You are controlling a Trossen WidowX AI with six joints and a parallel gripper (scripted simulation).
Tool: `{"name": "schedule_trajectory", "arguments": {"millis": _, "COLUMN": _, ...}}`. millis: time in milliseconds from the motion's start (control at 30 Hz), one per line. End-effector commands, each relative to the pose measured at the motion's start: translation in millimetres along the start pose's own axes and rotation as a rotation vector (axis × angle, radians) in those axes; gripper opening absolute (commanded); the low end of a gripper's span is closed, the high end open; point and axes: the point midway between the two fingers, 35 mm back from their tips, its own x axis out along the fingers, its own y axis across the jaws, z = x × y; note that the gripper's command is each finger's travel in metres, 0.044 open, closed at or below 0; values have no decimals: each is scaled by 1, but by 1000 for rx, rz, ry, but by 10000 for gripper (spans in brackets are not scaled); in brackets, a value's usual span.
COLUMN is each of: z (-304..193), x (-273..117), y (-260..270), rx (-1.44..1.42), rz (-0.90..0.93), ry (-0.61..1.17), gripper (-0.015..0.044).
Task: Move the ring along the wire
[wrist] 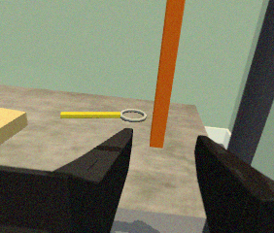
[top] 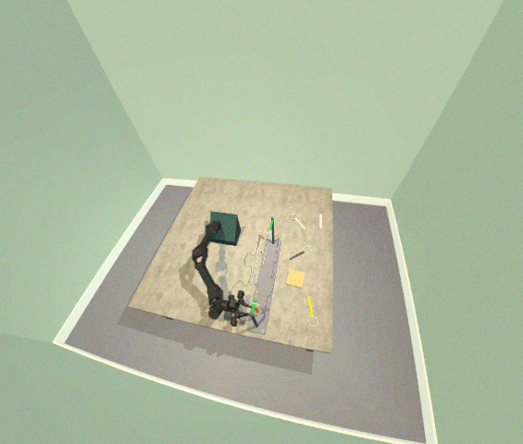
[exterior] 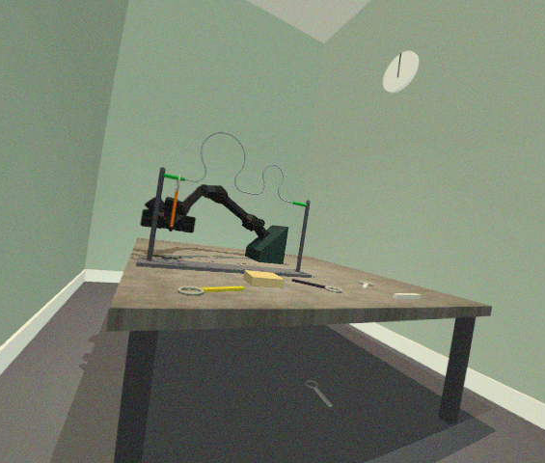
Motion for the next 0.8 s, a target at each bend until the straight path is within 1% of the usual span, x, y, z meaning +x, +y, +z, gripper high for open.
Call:
{"name": "schedule_trajectory", "arguments": {"millis": 0, "z": -4, "x": 6, "y": -1, "rx": 10, "rz": -2, "ry": 6, "gripper": 160}}
{"name": "schedule_trajectory", "arguments": {"millis": 767, "z": -3, "x": 42, "y": 0, "rx": 11, "rz": -5, "ry": 3, "gripper": 160}}
